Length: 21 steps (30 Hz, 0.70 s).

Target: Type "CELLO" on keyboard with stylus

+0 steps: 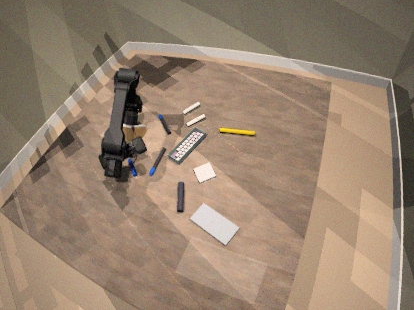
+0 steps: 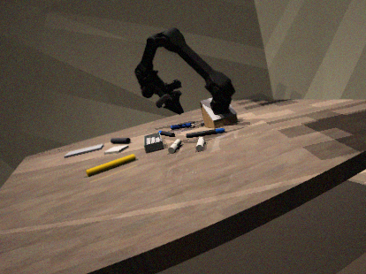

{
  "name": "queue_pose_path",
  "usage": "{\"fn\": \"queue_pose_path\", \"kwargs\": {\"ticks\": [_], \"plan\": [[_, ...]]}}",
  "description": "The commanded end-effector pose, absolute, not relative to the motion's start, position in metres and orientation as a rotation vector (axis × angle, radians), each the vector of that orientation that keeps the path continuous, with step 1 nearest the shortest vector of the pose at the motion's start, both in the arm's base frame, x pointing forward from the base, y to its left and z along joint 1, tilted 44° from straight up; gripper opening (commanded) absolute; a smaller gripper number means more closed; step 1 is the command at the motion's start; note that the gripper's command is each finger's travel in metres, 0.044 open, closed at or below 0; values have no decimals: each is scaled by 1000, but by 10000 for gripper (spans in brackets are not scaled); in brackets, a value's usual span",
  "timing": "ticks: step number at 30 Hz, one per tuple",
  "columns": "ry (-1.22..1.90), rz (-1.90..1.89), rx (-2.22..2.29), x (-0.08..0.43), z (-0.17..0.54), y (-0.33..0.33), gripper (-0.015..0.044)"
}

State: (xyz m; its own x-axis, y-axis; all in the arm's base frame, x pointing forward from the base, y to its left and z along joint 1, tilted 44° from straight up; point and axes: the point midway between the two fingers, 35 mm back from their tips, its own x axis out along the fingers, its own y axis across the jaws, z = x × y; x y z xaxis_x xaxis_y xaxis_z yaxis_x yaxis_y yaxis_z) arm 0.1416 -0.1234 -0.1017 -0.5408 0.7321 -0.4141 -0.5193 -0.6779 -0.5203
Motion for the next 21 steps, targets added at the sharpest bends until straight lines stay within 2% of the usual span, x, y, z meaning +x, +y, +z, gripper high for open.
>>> {"fn": "queue_pose_path", "kwargs": {"ticks": [1,21], "plan": [[-433,2220,-800,140,-105,-121,150],[-434,2219,-800,137,-115,-113,150]]}}
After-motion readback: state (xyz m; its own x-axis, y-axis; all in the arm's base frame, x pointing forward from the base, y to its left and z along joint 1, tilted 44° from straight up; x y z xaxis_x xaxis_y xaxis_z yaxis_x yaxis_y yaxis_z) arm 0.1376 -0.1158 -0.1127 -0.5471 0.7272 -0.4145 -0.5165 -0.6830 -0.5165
